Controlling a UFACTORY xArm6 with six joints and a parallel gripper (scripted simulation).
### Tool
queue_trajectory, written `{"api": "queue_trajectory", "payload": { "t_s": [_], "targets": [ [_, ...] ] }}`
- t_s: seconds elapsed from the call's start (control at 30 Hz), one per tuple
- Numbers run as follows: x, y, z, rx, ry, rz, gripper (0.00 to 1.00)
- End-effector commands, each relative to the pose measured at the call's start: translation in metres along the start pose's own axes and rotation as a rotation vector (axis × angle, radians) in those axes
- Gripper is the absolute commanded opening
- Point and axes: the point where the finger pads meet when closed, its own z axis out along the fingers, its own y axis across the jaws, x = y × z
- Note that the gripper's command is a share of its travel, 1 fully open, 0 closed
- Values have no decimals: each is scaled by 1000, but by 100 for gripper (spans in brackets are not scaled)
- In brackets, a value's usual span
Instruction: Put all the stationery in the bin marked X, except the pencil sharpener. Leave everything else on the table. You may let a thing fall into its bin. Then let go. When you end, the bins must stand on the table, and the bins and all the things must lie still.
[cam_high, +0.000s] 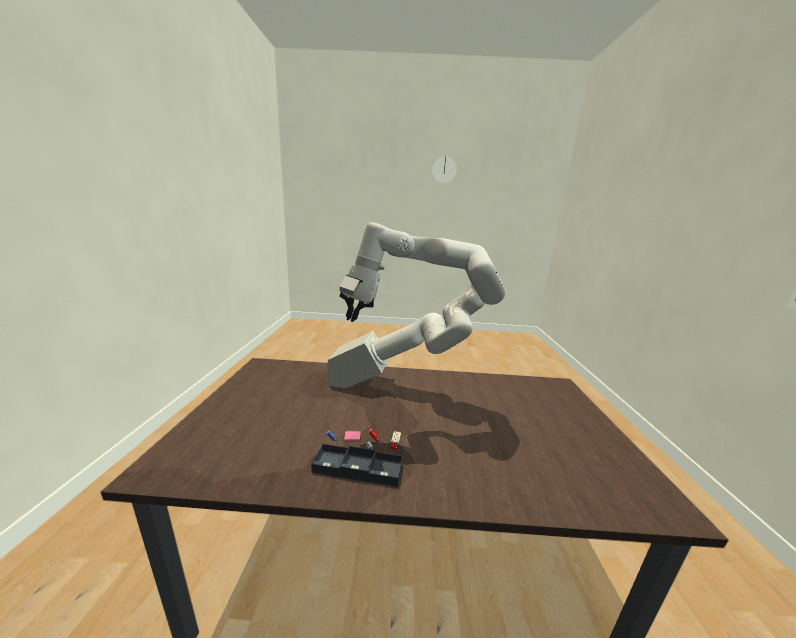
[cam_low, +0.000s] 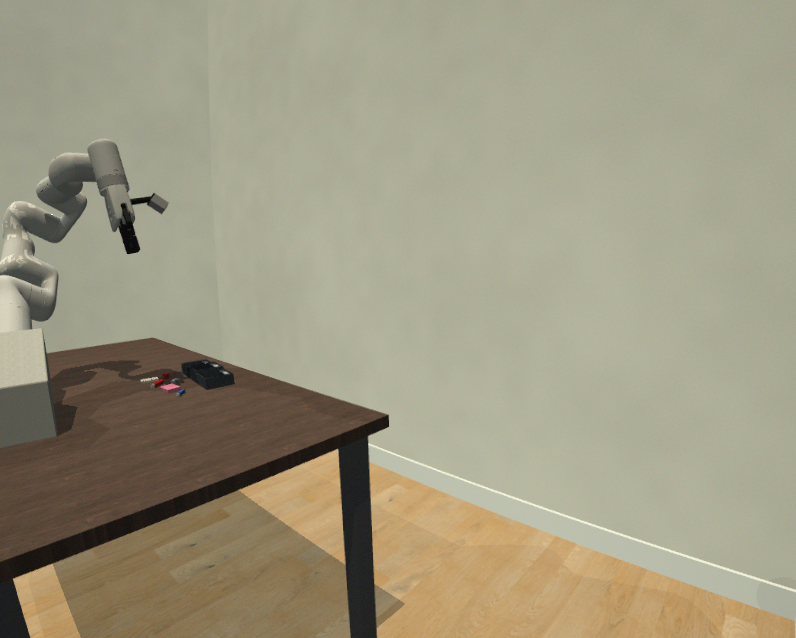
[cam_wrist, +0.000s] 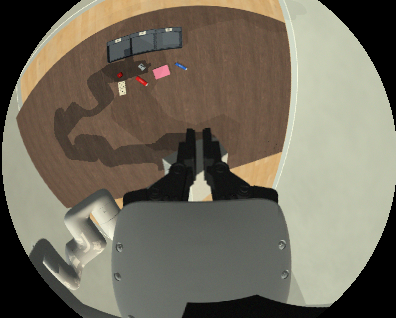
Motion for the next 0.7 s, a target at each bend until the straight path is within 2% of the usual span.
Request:
{"api": "queue_trajectory", "payload": {
  "t_s": [0.0, 0.07, 0.2, 0.27, 0.37, 0.47, 0.53, 0.67],
  "targets": [
    [15, -12, 23, 50, -23, -27, 7],
    [21, -19, 37, 50, -22, -27, 7],
    [22, -20, 39, 50, -22, -27, 7],
    [27, -29, 53, 105, -53, -50, 7],
    [35, -41, 73, 105, -53, -50, 7],
    [36, -42, 75, 105, -53, -50, 7],
    [39, -51, 89, 157, -86, -68, 7],
    [44, -64, 111, 157, -86, -68, 7]
  ]
}}
